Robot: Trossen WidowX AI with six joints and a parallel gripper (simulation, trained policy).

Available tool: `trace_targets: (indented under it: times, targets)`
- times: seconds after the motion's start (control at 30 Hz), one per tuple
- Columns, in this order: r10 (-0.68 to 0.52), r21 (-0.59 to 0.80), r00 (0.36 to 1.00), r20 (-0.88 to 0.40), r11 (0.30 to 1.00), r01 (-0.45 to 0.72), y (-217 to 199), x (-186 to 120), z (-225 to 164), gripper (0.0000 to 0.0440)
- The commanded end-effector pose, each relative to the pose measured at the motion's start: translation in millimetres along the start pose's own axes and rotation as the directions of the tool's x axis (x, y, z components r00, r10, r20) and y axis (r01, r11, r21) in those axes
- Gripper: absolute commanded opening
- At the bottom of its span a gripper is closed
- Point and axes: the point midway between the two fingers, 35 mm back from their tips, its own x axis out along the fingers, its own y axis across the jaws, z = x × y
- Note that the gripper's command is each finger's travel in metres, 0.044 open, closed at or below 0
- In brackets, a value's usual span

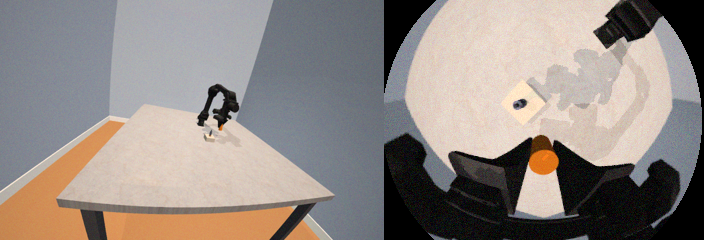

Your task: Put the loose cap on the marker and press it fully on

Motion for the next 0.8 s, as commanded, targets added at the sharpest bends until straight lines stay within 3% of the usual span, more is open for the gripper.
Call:
trace_targets:
  times: [0.0,0.37,0.77]
  targets:
    - [-0.006,0.034,1.000,0.009,0.999,0.006,16.2,-2.0,7.2,0.0017]
    - [-0.033,0.121,0.999,0.036,0.992,0.028,45.0,-6.9,35.5,0.0000]
    - [-0.076,0.147,0.995,0.060,0.987,0.066,45.4,4.1,43.3,0.0000]
